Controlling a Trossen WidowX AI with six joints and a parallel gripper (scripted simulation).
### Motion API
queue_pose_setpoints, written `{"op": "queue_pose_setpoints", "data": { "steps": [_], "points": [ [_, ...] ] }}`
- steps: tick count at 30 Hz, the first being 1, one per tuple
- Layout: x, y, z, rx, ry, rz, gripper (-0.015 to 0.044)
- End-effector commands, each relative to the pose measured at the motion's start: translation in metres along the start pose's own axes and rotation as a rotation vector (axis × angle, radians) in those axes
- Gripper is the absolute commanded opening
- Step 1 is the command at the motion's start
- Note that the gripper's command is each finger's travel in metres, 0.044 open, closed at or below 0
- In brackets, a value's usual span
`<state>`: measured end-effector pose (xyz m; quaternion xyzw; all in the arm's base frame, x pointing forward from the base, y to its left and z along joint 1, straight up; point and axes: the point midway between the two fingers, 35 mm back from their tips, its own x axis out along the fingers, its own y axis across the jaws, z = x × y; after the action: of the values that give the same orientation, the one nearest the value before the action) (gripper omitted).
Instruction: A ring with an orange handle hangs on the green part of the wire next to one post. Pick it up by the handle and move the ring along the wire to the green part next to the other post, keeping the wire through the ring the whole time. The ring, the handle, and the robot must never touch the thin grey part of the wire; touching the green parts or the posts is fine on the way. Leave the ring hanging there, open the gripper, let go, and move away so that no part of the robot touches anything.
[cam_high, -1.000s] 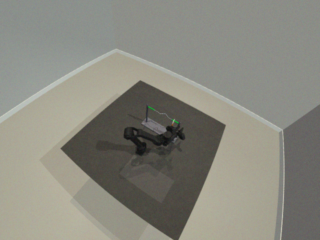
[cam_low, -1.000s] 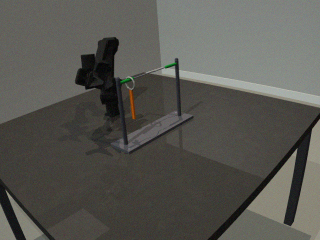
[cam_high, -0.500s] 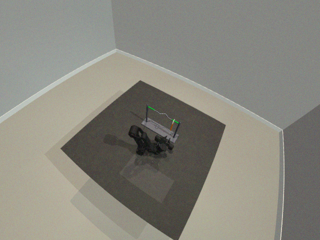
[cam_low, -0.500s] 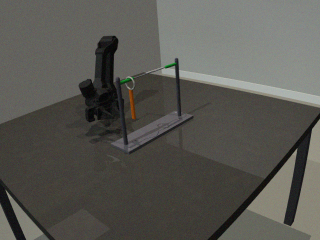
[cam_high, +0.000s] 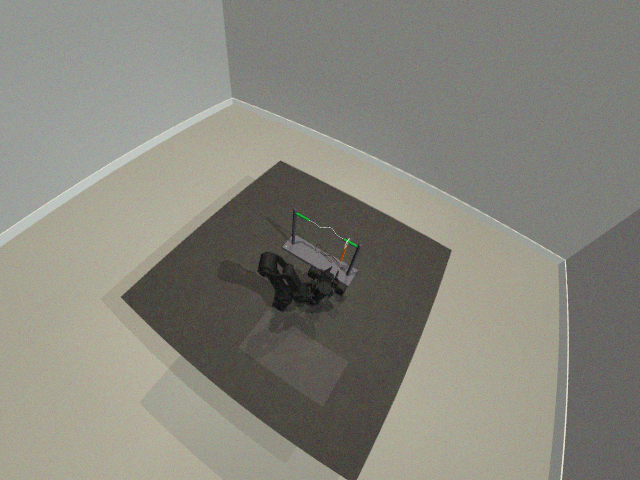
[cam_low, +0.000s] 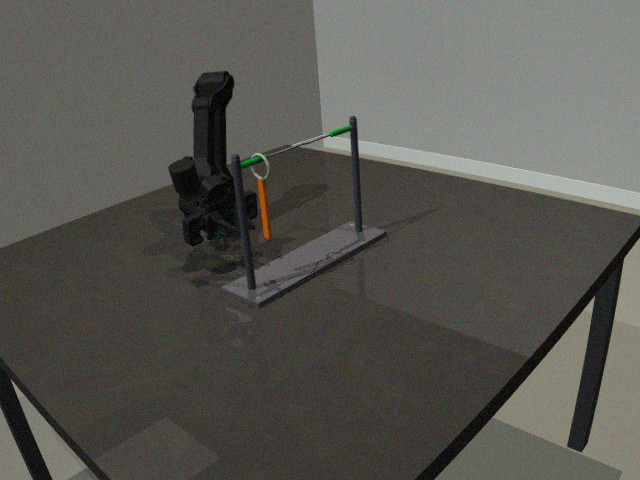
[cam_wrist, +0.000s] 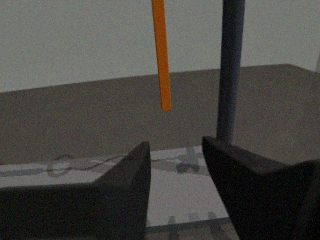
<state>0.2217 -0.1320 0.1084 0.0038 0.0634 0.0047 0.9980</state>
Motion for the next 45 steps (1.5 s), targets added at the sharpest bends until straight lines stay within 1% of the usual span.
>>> {"op": "queue_pose_setpoints", "data": {
  "steps": [1, 4, 11, 45],
  "points": [
    [0.012, 0.001, 0.019, -0.019, -0.033, 0.002, 0.016],
    [0.018, 0.002, 0.026, -0.021, -0.049, 0.005, 0.016],
    [0.022, 0.001, 0.027, -0.021, -0.048, 0.005, 0.016],
    [0.073, 0.0, 0.031, -0.022, -0.051, 0.005, 0.016]
  ]
}}
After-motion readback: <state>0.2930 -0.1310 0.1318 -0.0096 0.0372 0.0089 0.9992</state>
